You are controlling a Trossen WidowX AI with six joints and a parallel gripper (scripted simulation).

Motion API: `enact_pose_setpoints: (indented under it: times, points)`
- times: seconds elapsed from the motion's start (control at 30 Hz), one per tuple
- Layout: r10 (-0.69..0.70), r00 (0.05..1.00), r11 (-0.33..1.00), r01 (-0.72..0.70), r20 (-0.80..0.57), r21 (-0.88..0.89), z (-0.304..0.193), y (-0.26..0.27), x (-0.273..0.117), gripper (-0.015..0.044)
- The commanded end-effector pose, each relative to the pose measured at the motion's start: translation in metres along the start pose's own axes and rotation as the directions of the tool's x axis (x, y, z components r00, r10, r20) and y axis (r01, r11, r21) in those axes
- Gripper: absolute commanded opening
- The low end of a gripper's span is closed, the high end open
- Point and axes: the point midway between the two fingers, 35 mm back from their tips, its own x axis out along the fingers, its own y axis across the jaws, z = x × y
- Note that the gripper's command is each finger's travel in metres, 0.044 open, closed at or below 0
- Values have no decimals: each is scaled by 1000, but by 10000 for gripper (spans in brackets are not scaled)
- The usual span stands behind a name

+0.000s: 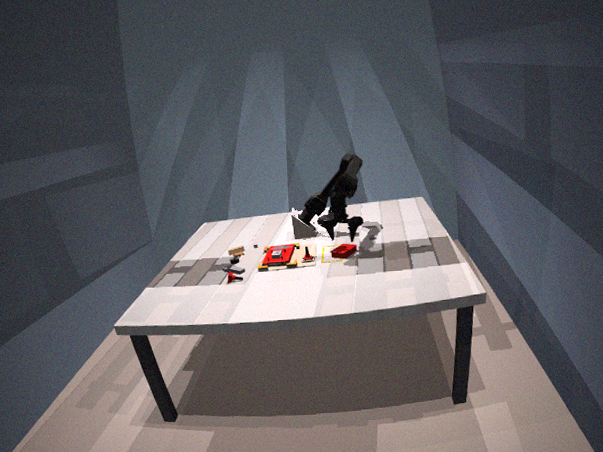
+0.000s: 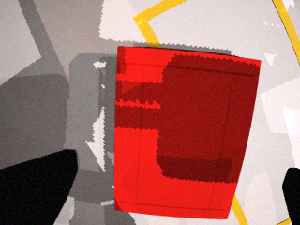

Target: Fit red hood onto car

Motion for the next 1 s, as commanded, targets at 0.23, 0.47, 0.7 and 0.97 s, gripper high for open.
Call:
enact_pose_setpoints:
  times: [0.23, 0.47, 0.7, 0.97]
  points:
    - [3, 1000, 1000, -3, -5, 4, -1, 0, 9, 440]
    - [3, 1000, 1000, -3, -6, 4, -2, 0, 14, 440]
    - [4, 1000, 1000, -4, -6, 4, -2, 1, 19, 440]
    - [4, 1000, 1000, -4, -6, 4, -3, 1, 25, 440]
